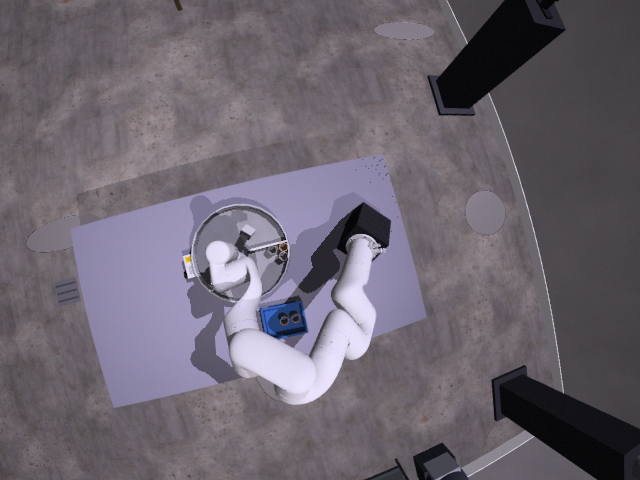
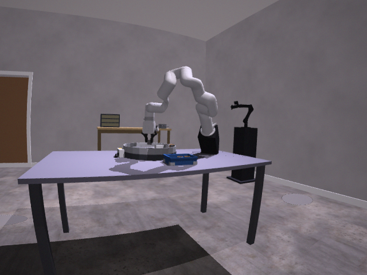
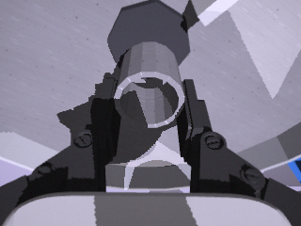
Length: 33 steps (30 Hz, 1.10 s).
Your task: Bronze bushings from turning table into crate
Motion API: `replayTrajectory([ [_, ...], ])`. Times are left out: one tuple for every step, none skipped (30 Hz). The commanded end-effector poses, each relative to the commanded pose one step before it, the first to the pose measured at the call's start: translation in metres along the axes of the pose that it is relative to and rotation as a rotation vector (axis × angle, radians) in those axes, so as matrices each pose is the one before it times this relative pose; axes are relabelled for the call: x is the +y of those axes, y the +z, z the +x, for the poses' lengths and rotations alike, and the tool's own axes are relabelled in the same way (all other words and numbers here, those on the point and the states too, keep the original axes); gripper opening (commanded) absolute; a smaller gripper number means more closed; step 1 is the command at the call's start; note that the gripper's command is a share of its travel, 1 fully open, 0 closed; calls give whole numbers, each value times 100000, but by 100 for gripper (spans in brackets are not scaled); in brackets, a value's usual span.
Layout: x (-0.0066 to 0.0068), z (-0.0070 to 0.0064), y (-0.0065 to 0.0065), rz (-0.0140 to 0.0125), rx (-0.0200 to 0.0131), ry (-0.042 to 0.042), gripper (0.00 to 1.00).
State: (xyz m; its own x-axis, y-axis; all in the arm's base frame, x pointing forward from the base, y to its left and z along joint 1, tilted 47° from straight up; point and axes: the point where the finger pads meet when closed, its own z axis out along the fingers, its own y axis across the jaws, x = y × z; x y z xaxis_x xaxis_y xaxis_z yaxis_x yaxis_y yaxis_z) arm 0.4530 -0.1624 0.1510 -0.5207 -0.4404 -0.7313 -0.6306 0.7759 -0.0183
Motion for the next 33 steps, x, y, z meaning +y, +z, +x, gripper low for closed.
replayTrajectory([
  [-168, 24, 459, 488, -85, 82, 0],
  [5, 1, 181, 0, 1, 1, 0],
  [4, 1, 176, 0, 0, 0, 0],
  [4, 1, 166, 0, 0, 0, 0],
  [4, 1, 152, 0, 1, 1, 0],
  [3, 0, 134, 0, -1, -1, 0],
  [3, 0, 113, 0, 0, 0, 0],
  [2, 1, 91, 0, 0, 0, 0],
  [2, 1, 68, 0, 0, 0, 0],
  [1, 0, 45, 0, 0, 0, 0],
  [1, 0, 26, 0, 0, 0, 0],
  [0, 0, 10, 0, 0, 0, 0],
  [0, 0, 2, 0, 0, 0, 0],
  [0, 0, 0, 0, 0, 0, 0],
  [0, 0, 0, 0, 0, 0, 0],
  [0, 0, 0, 0, 0, 0, 0],
  [0, 0, 0, 0, 0, 0, 0],
  [0, 0, 0, 0, 0, 0, 0],
  [0, 0, 0, 0, 0, 0, 0],
  [0, 0, 0, 0, 0, 0, 0],
  [0, 0, 0, 0, 0, 0, 0],
  [0, 0, 0, 0, 0, 0, 0],
  [0, 0, 0, 0, 0, 0, 0],
  [0, 0, 0, 0, 0, 0, 0],
  [0, 0, 0, 0, 0, 0, 0],
  [0, 0, 2, 0, 0, 0, 0],
  [0, 0, 4, 0, 0, 0, 0],
  [0, 0, 7, 0, 0, 0, 0],
  [0, 0, 11, 0, 0, 0, 0],
  [0, 0, 15, 0, 0, 0, 0],
  [0, 0, 0, 0, 0, 0, 0],
  [0, 0, 0, 0, 0, 0, 0],
  [0, 0, 19, 0, 0, 0, 0],
])
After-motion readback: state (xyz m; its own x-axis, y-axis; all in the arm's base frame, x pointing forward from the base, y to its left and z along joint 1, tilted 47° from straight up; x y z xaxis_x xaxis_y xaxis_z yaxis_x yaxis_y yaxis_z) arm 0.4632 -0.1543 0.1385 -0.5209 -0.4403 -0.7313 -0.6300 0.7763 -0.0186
